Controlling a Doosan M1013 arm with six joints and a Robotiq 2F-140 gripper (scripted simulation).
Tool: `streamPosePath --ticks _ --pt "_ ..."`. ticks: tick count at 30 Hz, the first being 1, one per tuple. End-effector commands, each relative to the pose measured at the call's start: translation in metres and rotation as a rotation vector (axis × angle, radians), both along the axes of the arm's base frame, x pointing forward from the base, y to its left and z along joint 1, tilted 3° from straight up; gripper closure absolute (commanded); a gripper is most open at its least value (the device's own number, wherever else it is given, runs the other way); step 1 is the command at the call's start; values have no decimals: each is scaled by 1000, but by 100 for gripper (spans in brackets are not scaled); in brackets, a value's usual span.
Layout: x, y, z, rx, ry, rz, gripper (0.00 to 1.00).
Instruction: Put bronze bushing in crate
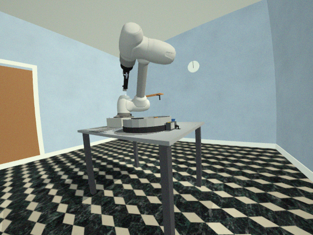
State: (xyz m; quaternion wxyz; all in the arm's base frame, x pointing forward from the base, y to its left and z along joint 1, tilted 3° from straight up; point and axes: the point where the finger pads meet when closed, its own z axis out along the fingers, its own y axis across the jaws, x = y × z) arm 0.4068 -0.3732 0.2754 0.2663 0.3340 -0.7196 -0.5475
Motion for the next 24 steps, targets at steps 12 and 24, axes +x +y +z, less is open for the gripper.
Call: streamPosePath --ticks 12,24 --pt "0 0 0 0 0 0 0" --pt "-19 27 -15 -38 -159 34 0"
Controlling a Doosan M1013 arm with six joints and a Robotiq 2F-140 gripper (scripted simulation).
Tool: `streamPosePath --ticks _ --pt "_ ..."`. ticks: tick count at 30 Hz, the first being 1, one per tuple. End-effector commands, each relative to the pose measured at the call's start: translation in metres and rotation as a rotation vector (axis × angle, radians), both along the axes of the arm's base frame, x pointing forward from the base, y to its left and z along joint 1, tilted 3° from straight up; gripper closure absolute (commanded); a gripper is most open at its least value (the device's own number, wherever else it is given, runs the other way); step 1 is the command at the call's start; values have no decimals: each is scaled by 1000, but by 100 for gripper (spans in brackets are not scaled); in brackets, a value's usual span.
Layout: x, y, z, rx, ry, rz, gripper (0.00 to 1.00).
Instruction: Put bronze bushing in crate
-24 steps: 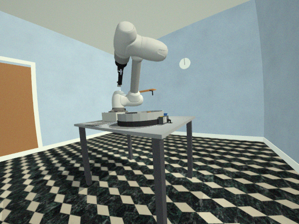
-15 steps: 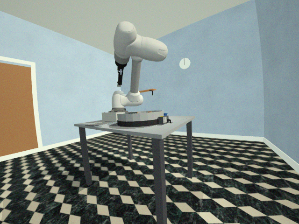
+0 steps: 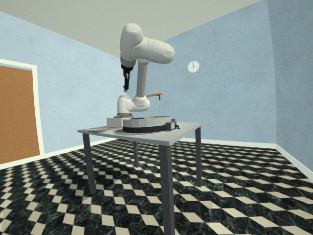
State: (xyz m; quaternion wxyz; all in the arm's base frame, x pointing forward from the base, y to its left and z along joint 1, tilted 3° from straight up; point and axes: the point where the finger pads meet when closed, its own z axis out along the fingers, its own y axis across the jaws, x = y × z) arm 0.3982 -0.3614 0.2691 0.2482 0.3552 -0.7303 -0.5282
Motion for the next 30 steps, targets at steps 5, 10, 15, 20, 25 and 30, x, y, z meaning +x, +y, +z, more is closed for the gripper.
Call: streamPosePath --ticks 5,10,15,20,25,30 --pt "-32 49 -32 -77 -301 75 0" --pt "-41 66 -45 -109 -410 109 0" --pt "-56 97 -71 -180 -629 188 0" --pt "-65 121 -93 -248 -807 265 0" --pt "-71 141 -112 -322 -972 347 0" --pt "-76 156 -126 -391 -1102 421 0"
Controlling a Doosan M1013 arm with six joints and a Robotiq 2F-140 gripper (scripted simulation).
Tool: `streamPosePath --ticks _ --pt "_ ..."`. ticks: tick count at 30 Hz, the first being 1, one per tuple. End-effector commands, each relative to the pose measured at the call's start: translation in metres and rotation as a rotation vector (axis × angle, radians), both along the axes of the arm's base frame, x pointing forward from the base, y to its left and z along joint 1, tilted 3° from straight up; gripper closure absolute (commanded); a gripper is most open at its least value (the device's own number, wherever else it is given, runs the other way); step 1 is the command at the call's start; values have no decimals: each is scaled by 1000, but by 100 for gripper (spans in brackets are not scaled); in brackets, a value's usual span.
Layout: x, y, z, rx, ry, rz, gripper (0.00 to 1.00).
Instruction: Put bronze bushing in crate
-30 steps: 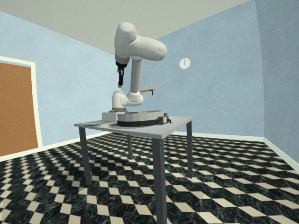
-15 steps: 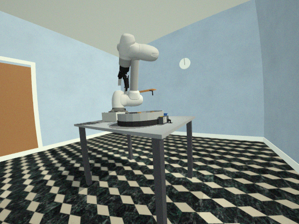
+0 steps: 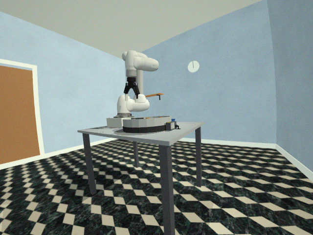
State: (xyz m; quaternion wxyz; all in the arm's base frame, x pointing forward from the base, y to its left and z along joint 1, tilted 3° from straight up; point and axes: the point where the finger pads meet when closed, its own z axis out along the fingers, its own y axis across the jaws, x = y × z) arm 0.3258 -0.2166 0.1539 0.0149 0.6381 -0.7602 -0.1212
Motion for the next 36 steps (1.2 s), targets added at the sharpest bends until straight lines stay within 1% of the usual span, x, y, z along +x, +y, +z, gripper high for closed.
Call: streamPosePath --ticks 1,3,5,20,21,36 --pt "-4 14 -14 -75 -138 58 0" --pt "-6 19 -19 -105 -184 79 0" --pt "-7 21 -20 -117 -201 87 0" --pt "-7 21 -20 -118 -203 88 0" --pt "-7 21 -20 -118 -203 88 93" --pt "-7 21 -20 -118 -203 88 93"
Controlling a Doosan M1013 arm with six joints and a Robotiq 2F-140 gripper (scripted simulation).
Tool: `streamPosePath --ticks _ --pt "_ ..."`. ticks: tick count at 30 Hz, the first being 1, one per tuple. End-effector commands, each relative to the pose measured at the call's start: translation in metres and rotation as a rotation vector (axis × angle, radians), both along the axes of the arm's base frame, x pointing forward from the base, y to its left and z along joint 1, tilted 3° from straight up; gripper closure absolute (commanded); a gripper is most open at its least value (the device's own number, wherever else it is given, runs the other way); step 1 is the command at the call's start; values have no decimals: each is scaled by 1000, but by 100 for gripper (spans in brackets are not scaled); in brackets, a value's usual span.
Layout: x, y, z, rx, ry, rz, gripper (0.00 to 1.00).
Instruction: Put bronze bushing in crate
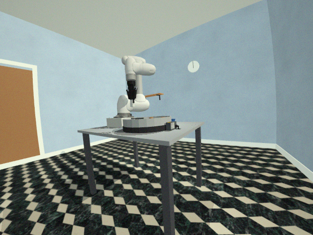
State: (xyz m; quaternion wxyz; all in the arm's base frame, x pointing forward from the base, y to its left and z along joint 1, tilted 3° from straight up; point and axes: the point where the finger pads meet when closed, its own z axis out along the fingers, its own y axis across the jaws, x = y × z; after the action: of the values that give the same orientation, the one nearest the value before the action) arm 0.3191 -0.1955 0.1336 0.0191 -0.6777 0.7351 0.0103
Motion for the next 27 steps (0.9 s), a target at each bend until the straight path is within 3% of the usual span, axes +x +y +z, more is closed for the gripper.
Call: streamPosePath --ticks 1,27 --pt "0 0 0 0 0 0 93" --pt "0 0 0 0 0 0 90"
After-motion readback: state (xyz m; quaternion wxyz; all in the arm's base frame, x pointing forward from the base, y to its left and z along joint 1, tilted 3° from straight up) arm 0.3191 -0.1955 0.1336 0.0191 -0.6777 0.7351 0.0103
